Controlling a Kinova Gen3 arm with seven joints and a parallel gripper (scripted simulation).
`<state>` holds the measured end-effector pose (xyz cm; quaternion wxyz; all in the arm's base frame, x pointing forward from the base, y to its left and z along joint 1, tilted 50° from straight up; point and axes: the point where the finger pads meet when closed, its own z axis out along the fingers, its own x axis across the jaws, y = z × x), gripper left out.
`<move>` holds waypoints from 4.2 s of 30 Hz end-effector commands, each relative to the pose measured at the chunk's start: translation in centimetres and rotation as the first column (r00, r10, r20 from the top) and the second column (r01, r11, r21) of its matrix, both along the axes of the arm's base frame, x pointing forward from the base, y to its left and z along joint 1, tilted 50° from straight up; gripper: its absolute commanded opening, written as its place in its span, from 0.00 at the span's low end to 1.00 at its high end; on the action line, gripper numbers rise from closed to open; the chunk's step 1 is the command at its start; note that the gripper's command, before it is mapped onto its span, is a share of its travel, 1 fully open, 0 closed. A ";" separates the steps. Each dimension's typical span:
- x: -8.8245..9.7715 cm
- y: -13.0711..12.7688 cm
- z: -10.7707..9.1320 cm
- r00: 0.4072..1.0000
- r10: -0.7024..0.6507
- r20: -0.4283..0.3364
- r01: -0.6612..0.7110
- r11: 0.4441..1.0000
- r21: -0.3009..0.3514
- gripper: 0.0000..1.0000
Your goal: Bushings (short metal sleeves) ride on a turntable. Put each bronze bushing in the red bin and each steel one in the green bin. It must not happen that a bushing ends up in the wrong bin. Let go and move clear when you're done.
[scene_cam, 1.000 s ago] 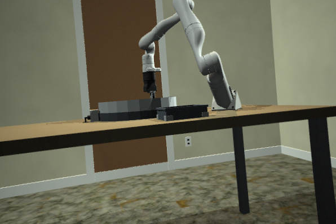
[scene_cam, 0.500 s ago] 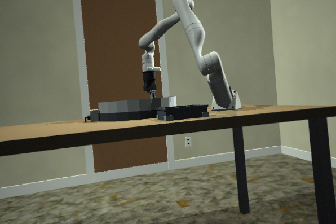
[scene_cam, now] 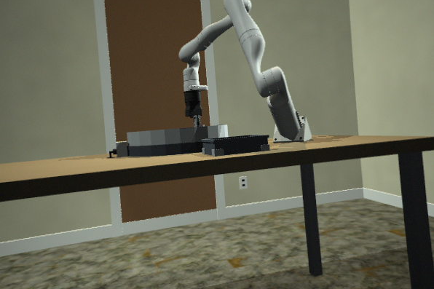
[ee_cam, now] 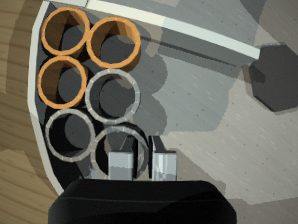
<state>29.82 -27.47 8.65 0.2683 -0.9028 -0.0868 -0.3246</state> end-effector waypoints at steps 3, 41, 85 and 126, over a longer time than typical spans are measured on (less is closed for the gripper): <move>-0.1 -0.1 0.0 1.000 -0.003 0.000 0.003 1.000 -0.002 0.00; -0.7 -0.8 0.8 1.000 -0.003 0.000 0.003 1.000 -0.002 0.00; -1.3 -1.4 1.6 1.000 -0.003 0.000 0.003 1.000 -0.002 0.00; -2.0 -2.1 2.4 1.000 -0.003 0.000 0.003 1.000 -0.002 0.00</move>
